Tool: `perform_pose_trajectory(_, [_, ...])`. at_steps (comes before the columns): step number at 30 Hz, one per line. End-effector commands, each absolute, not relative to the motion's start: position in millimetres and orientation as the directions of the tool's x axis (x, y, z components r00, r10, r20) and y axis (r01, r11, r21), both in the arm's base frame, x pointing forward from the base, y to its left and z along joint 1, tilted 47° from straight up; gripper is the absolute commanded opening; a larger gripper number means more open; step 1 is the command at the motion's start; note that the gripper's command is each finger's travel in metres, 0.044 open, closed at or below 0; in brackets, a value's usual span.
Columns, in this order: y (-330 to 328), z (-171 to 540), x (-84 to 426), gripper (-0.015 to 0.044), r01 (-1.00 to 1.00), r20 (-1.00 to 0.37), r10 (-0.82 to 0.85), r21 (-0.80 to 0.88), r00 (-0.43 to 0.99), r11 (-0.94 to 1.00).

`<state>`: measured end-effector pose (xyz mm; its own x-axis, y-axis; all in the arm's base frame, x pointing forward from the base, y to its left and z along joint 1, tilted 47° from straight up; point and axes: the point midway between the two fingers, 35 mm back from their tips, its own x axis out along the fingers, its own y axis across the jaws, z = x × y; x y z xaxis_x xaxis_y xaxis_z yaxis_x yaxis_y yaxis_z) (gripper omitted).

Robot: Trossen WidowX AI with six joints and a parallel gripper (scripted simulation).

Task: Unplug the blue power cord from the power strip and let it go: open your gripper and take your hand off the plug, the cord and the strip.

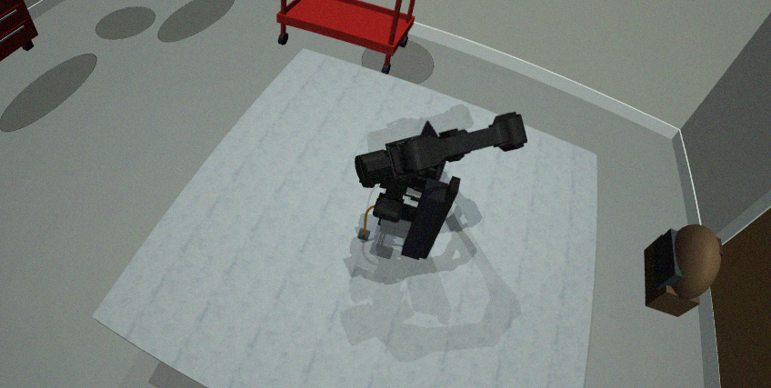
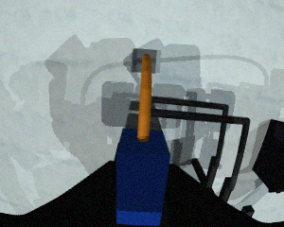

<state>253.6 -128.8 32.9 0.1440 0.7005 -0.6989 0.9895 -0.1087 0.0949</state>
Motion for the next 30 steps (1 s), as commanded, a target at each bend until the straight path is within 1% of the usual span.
perform_pose_trajectory(1, [-129, 33, 254, 0.0002, 0.990, -0.699, 0.701, 0.095, 0.144, -0.108])
perform_pose_trajectory(30, [-162, 7, 255, 0.0000, 0.989, -0.700, 0.699, 0.094, 0.145, -0.111])
